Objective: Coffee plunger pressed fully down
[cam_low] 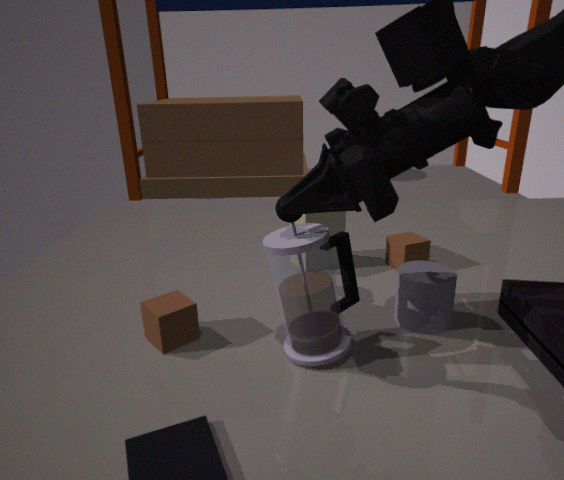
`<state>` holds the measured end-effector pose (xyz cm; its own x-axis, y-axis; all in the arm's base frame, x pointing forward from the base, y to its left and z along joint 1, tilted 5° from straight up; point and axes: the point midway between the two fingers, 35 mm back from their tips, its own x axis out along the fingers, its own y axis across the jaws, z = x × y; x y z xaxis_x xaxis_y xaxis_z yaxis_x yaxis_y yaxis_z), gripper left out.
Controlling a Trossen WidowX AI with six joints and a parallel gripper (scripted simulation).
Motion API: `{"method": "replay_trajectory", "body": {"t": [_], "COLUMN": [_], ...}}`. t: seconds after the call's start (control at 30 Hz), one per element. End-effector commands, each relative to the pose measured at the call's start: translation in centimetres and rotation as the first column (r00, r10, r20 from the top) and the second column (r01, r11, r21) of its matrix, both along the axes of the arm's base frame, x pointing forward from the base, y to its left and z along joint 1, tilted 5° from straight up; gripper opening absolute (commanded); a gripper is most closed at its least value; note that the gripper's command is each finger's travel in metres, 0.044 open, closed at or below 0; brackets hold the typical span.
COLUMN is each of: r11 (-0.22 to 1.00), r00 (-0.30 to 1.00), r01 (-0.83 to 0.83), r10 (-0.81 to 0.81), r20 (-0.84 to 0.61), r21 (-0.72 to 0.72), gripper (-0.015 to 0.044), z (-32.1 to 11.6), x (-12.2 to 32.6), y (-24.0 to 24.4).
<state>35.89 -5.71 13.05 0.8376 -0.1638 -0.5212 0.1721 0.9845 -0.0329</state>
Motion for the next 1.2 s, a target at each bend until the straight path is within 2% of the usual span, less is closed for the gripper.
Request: {"method": "replay_trajectory", "body": {"t": [0.0,0.67,1.07,1.17], "r11": [1.000,1.000,1.000,1.000], "r00": [1.000,1.000,1.000,1.000], "r01": [-0.004,0.000,0.000,0.000], "r10": [0.004,0.000,0.000,0.000], "r20": [-0.021,-0.005,-0.005,-0.005], "r21": [-0.002,0.000,0.000,0.000], "gripper": [0.0124,0.0124,0.0439,0.0440], "z": [-0.51,-0.06,-0.06,-0.06], "x": [-0.03,0.16,0.16,0.16], "y": [-0.02,-0.03,-0.03,-0.03]}}
